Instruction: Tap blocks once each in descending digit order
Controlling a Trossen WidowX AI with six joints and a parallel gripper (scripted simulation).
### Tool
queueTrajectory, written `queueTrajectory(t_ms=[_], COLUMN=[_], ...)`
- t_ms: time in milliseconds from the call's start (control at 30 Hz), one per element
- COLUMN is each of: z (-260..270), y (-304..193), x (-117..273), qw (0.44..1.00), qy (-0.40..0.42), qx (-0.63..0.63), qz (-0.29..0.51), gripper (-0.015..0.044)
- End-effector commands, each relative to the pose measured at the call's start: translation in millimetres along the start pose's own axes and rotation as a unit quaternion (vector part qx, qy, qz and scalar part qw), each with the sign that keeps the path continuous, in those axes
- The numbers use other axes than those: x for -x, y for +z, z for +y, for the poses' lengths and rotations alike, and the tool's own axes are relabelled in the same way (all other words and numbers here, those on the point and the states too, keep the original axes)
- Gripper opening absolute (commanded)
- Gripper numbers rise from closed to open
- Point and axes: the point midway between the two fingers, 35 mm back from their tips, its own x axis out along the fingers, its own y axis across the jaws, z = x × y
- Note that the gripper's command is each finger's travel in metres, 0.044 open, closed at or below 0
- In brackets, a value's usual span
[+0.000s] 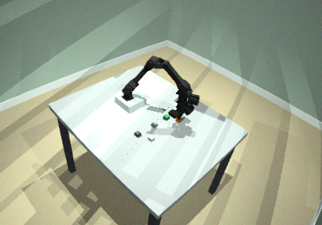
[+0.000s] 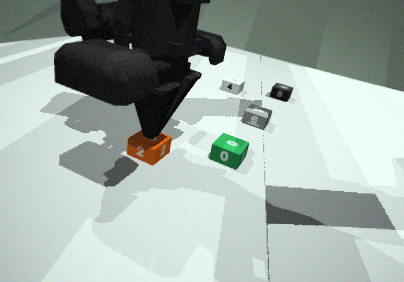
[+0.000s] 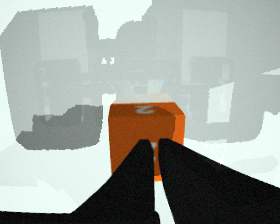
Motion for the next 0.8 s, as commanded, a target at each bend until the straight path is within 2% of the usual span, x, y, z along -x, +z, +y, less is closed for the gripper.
queueTrajectory(t_ms=[0, 100, 300, 500, 767], z=[-1, 0, 0, 0, -9], y=[-1, -1, -1, 0, -10], x=[-4, 23, 29, 105, 109], qw=[1.000, 1.000, 1.000, 1.000, 1.000], qy=[-0.002, -0.002, -0.002, -0.002, -0.003], qx=[-0.003, -0.002, -0.002, -0.002, -0.003], qz=[0.003, 0.003, 0.003, 0.003, 0.004], gripper=[0.0020, 0.0020, 0.0020, 0.0020, 0.0020])
